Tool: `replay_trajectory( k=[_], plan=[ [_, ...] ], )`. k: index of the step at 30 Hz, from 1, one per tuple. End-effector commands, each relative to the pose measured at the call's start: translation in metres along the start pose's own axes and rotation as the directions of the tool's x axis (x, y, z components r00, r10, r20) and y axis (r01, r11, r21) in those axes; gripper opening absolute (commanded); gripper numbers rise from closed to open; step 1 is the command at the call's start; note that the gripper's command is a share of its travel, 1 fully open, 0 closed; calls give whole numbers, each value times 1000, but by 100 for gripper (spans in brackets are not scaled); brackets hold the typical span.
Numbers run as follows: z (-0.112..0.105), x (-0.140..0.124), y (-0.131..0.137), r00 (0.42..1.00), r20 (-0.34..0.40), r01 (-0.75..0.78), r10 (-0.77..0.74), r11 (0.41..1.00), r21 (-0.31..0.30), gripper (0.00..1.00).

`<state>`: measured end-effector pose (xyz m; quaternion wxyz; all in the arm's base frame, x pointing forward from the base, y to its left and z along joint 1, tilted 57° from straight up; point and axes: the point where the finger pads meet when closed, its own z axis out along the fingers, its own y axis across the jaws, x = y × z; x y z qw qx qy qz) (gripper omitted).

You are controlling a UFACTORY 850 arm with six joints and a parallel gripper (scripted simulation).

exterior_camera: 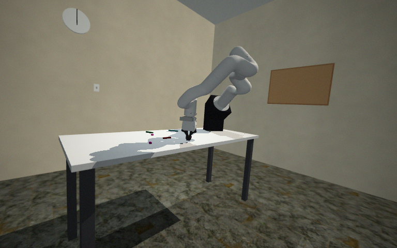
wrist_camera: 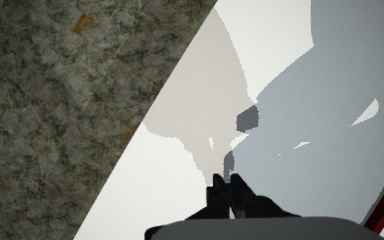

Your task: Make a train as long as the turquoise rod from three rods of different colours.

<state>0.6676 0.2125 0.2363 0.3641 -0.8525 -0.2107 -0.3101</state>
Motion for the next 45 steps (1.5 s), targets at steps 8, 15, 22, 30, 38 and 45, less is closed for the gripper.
replay_trajectory(
  k=[8,15,22,30,38,45],
  plan=[
    [0,1,0,1000,-1,0,0,1000,-1,4],
    [0,1,0,1000,-1,0,0,1000,-1,4],
    [0,1,0,1000,-1,0,0,1000,-1,4],
    [0,1,0,1000,-1,0,0,1000,-1,4],
    [1,1,0,1000,-1,0,0,1000,-1,4],
    [6,1,0,1000,-1,0,0,1000,-1,4]
  ],
)
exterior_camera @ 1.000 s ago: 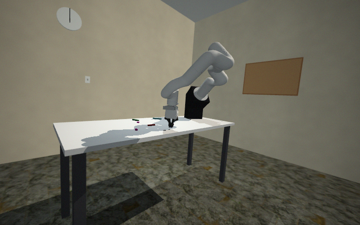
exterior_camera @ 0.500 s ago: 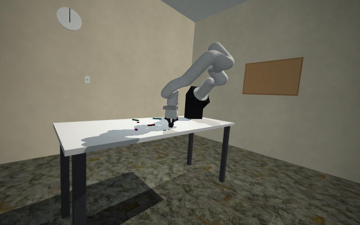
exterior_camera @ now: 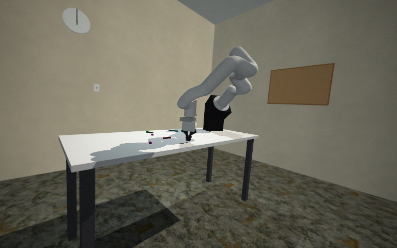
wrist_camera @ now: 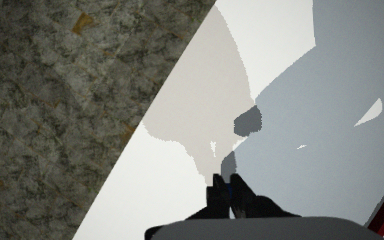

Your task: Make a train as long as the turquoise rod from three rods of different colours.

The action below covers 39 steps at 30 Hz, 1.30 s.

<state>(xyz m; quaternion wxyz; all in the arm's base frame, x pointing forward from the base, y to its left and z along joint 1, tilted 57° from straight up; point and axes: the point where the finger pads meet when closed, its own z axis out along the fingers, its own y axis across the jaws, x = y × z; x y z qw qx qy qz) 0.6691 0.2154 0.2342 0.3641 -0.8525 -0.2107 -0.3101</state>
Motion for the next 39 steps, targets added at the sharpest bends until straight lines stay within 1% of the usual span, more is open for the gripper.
replay_trajectory(
  k=[1,9,39],
  plan=[
    [3,1,0,1000,-1,0,0,1000,-1,4],
    [8,1,0,1000,-1,0,0,1000,-1,4],
    [9,1,0,1000,-1,0,0,1000,-1,4]
  ],
)
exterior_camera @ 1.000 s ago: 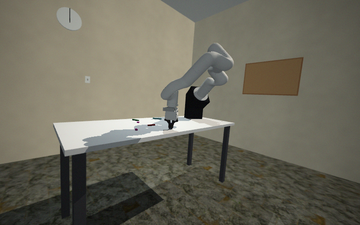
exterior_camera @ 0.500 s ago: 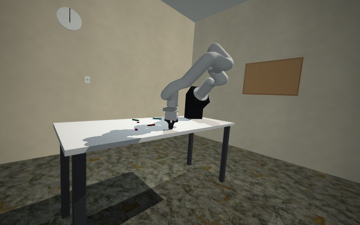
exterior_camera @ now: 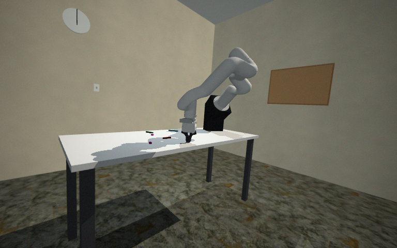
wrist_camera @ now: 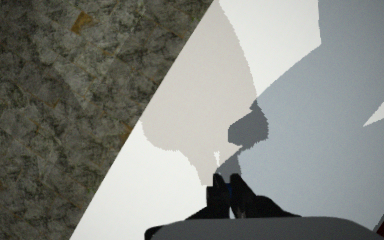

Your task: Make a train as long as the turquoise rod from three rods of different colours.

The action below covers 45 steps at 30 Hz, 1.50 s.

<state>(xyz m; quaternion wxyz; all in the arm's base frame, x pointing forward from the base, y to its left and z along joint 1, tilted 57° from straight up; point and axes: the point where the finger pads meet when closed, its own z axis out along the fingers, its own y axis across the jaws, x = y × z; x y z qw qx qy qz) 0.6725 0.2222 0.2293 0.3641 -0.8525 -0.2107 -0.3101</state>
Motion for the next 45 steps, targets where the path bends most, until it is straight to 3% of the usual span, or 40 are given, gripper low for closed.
replay_trajectory(
  k=[1,9,24,40,45],
  plan=[
    [-1,1,0,1000,-1,0,0,1000,-1,4],
    [-1,1,0,1000,-1,0,0,1000,-1,4],
    [-1,1,0,1000,-1,0,0,1000,-1,24],
    [-6,1,0,1000,-1,0,0,1000,-1,24],
    [-24,1,0,1000,-1,0,0,1000,-1,24]
  ],
)
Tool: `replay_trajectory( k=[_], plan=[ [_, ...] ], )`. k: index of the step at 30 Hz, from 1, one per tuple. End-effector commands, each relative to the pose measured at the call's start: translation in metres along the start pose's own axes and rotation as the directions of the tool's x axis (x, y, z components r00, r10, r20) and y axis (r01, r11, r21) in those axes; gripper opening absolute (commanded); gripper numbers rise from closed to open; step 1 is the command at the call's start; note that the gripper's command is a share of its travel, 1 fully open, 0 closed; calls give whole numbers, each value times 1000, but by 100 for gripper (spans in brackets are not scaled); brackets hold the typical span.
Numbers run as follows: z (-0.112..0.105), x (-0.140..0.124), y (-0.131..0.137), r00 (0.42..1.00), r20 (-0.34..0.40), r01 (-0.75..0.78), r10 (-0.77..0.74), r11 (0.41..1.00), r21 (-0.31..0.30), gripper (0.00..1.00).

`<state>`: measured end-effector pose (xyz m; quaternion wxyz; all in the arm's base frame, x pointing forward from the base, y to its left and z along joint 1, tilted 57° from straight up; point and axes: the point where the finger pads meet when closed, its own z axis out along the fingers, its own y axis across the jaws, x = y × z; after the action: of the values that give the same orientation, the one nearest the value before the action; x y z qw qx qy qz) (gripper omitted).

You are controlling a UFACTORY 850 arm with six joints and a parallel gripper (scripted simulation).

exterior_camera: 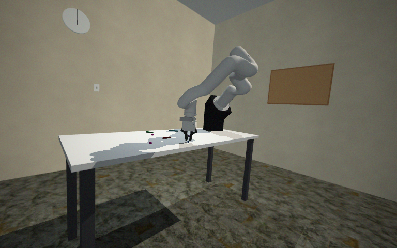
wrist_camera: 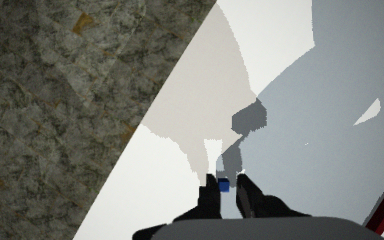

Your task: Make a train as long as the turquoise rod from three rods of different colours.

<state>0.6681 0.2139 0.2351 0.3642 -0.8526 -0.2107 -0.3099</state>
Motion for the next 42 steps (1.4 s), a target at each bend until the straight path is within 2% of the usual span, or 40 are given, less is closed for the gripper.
replay_trajectory(
  k=[1,10,21,22,42],
  plan=[
    [-18,1,0,1000,-1,1,-1,1000,-1,24],
    [-65,1,0,1000,-1,1,-1,1000,-1,24],
    [-79,1,0,1000,-1,1,-1,1000,-1,24],
    [-79,1,0,1000,-1,1,-1,1000,-1,100],
    [-79,1,0,1000,-1,0,0,1000,-1,100]
  ],
)
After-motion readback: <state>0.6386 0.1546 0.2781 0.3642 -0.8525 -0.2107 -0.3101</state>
